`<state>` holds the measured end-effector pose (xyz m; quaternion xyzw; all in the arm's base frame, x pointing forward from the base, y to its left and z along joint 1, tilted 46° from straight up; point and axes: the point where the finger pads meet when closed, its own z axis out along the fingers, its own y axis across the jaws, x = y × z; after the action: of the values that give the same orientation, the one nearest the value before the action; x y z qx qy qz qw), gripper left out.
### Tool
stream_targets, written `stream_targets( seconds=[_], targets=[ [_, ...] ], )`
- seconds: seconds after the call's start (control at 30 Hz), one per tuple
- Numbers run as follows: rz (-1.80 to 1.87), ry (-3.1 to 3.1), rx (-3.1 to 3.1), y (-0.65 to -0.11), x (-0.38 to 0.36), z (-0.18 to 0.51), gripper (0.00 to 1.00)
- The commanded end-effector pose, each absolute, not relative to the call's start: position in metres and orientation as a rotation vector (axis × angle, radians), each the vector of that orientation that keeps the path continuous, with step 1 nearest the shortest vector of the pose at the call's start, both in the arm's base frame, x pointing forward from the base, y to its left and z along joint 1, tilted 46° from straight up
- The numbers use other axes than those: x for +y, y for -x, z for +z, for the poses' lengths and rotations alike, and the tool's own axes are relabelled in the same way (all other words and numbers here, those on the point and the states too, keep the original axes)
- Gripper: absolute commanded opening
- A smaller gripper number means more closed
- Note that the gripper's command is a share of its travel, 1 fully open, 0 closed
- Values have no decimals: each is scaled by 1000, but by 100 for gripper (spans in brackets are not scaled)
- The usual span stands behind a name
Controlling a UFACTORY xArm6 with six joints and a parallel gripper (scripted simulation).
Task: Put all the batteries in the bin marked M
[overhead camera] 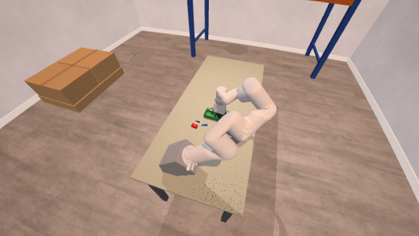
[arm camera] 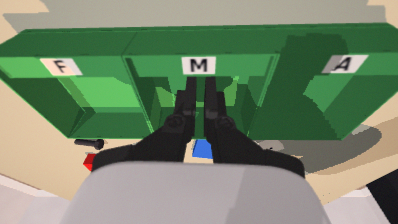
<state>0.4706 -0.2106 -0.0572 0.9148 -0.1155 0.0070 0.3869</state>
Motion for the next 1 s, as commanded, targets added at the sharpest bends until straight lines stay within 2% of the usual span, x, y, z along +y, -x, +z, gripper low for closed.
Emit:
stream_targets(
  seconds=[0.0, 0.97],
  targets=[
    [22, -2329, -293, -472, -210, -56, 7],
    [22, -2329, -293, -474, -192, -38, 7]
  ],
)
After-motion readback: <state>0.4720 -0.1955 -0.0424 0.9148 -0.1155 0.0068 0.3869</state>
